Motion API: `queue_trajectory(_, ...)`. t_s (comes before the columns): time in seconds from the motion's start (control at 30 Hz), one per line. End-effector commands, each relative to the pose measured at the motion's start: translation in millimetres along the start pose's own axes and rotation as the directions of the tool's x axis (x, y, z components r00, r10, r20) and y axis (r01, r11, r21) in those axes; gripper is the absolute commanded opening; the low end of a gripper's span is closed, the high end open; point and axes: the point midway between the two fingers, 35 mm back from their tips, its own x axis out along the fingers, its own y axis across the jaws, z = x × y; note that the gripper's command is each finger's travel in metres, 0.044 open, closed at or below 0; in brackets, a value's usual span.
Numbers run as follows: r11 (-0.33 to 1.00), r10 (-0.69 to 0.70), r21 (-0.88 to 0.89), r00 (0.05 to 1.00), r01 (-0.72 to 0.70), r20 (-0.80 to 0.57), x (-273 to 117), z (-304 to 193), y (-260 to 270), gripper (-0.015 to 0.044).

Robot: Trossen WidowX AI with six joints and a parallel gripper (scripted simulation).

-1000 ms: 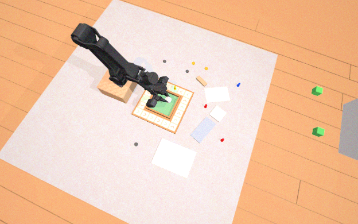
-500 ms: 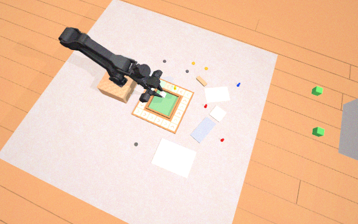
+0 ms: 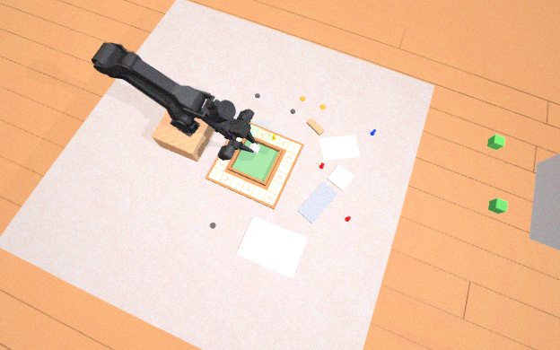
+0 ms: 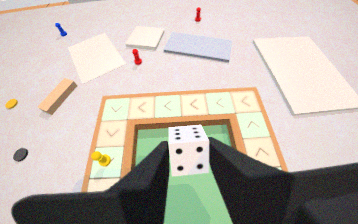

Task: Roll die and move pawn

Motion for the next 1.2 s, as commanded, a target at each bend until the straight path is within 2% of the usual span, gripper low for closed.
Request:
queue_trajectory(0.0,1.000,0.000,0.000,1.000,0.000,0.001,0.0,0.3,0.0,0.0210)
queue_trajectory(0.17,1.000,-0.003,0.003,1.000,0.003,-0.001,-24.8,28.9,0.1,0.0341)
queue_trajectory(0.3,1.000,-0.004,0.002,1.000,0.004,-0.008,-26.1,30.3,0.1,0.0440)
queue_trajectory(0.57,1.000,-0.004,-0.001,0.939,0.003,-0.345,-6.8,24.2,-0.1,0.0440)
queue_trajectory(0.87,1.000,-0.001,0.002,0.713,0.004,-0.701,20.2,10.3,-0.5,0.0440)
queue_trajectory(0.93,1.000,-0.001,0.003,0.670,0.004,-0.743,24.2,7.6,-0.6,0.0440)
queue_trajectory(0.97,1.000,-0.005,-0.006,0.737,0.001,-0.676,18.8,12.6,-0.8,0.0440)
queue_trajectory(1.0,1.000,-0.005,-0.006,0.737,0.001,-0.676,18.8,12.6,-0.8,0.0440)
queue_trajectory(1.17,1.000,0.011,0.026,0.706,0.011,-0.708,41.1,14.9,44.5,0.0309)
